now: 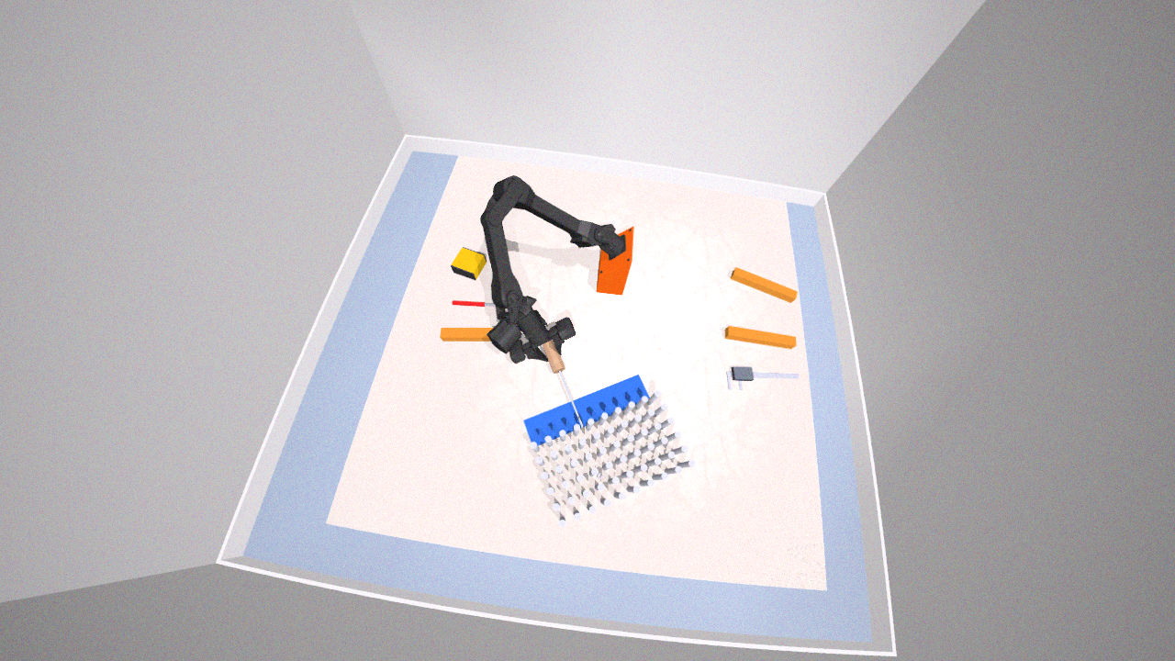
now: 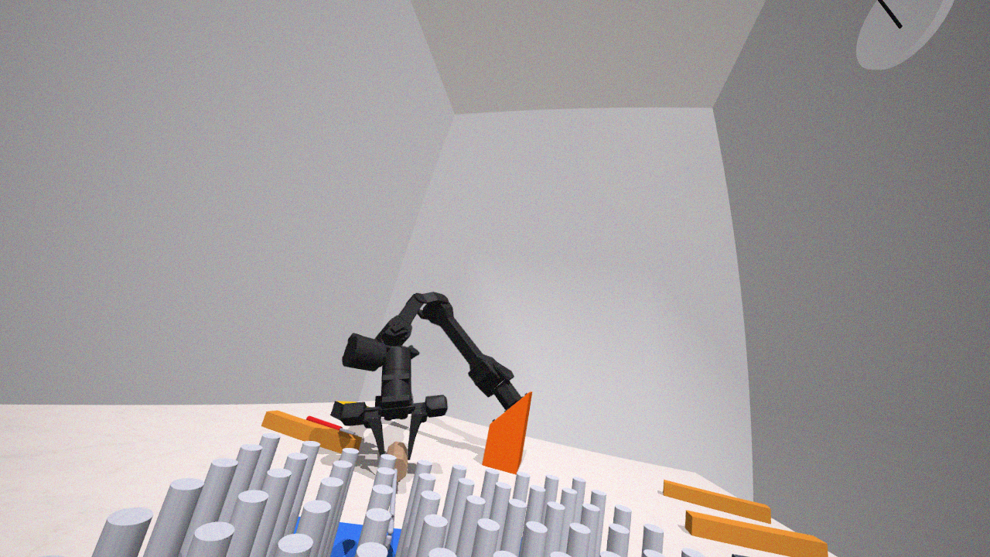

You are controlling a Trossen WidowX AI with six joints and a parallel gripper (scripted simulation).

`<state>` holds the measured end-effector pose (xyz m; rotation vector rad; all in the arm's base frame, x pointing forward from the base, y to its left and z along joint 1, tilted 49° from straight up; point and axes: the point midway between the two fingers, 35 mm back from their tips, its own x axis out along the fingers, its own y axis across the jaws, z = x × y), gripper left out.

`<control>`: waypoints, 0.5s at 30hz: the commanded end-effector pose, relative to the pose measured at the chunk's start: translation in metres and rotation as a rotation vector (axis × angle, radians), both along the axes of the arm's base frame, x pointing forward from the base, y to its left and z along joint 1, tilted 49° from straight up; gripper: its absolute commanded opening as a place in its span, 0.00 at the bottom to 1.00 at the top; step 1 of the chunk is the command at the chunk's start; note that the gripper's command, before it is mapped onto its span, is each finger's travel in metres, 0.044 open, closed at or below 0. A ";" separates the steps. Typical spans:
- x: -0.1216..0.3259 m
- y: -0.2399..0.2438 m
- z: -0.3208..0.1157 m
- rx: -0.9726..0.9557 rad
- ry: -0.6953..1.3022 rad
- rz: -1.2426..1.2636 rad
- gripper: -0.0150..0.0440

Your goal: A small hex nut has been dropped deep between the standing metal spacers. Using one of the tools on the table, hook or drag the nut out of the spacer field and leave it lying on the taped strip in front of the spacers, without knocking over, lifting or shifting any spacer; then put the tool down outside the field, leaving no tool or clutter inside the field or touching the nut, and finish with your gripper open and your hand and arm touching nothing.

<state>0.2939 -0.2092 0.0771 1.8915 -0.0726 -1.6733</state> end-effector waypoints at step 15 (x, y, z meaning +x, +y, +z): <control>0.015 0.002 -0.004 0.000 -0.006 0.000 0.25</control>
